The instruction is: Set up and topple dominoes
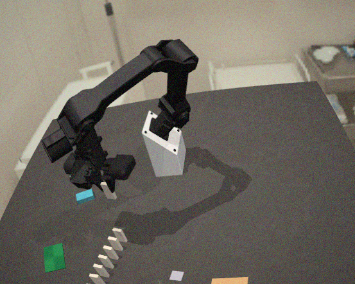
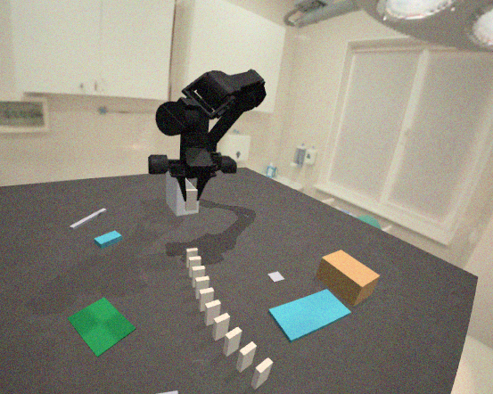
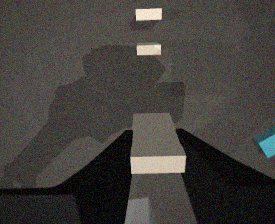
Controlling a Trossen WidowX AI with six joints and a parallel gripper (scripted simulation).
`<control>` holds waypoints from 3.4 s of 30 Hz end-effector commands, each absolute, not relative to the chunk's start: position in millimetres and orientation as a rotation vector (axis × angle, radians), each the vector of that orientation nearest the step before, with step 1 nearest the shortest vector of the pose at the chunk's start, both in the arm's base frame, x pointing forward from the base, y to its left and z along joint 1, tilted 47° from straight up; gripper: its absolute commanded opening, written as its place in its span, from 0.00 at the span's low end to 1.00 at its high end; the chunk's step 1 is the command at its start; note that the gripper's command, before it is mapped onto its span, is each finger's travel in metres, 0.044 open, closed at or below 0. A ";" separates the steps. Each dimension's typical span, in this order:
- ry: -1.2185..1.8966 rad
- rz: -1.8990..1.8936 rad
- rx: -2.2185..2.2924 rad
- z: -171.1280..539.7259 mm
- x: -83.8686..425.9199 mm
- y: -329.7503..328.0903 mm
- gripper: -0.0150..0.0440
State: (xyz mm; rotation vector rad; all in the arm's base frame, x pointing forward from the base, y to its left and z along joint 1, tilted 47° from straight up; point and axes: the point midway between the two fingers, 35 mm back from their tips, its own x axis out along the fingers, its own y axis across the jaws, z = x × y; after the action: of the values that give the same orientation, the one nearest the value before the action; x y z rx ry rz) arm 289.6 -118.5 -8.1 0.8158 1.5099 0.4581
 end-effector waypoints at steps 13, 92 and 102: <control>1.519 0.447 0.805 -67.0 302.4 -64.0 0.44; 0.735 1.349 -0.427 -48.6 257.5 -67.4 0.25; 0.735 1.349 -0.427 -48.6 257.5 -67.4 0.25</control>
State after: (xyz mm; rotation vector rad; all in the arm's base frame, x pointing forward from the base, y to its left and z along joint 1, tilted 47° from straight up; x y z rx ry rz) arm 257.9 -68.5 -48.8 -0.4226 0.7439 1.3455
